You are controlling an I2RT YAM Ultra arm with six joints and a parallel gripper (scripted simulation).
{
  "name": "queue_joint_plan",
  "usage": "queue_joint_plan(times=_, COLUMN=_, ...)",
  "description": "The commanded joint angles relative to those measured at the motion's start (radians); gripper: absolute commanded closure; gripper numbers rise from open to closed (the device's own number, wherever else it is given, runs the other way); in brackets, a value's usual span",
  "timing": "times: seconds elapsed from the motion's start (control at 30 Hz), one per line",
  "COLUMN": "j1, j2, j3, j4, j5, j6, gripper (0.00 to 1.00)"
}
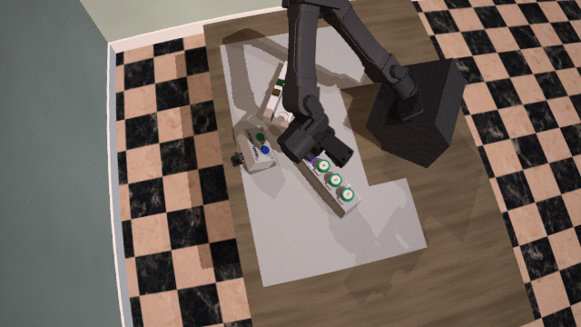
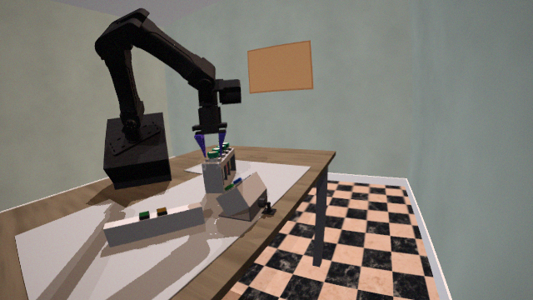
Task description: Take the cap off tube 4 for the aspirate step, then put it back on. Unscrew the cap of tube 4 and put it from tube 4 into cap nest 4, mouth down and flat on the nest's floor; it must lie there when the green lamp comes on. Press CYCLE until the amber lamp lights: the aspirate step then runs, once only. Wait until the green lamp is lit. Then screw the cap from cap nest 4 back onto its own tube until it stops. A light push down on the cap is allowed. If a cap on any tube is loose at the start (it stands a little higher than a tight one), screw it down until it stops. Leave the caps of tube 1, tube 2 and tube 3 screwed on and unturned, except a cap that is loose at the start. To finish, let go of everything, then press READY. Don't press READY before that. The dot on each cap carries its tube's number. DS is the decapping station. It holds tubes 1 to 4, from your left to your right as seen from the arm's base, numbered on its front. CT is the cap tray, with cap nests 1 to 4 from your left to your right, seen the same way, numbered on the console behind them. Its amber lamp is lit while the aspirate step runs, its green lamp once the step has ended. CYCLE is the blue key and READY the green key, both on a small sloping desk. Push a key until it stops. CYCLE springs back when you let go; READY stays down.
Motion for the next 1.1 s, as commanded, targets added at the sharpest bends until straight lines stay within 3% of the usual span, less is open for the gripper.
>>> queue_joint_plan(times=0.0, j1=0.004, j2=-0.005, j3=0.006, j4=-0.004, j5=-0.002, j6=0.216, gripper=0.51)
queue_joint_plan(times=0.3, j1=0.005, j2=-0.005, j3=0.006, j4=-0.004, j5=-0.002, j6=0.714, gripper=0.51)
queue_joint_plan(times=0.4, j1=0.004, j2=-0.005, j3=0.006, j4=-0.004, j5=-0.002, j6=0.799, gripper=0.51)
queue_joint_plan(times=0.47, j1=0.005, j2=-0.005, j3=0.006, j4=-0.004, j5=-0.001, j6=0.952, gripper=0.51)
queue_joint_plan(times=0.53, j1=0.005, j2=-0.005, j3=0.006, j4=-0.004, j5=-0.001, j6=0.952, gripper=0.51)
queue_joint_plan(times=0.6, j1=0.005, j2=-0.005, j3=0.006, j4=-0.004, j5=-0.001, j6=1.129, gripper=0.51)
queue_joint_plan(times=0.7, j1=0.004, j2=-0.005, j3=0.006, j4=-0.004, j5=-0.001, j6=1.216, gripper=0.51)
queue_joint_plan(times=1.0, j1=0.005, j2=-0.005, j3=0.006, j4=-0.004, j5=-0.001, j6=1.713, gripper=0.51)
queue_joint_plan(times=1.07, j1=0.004, j2=-0.005, j3=0.006, j4=-0.004, j5=-0.001, j6=1.715, gripper=0.51)
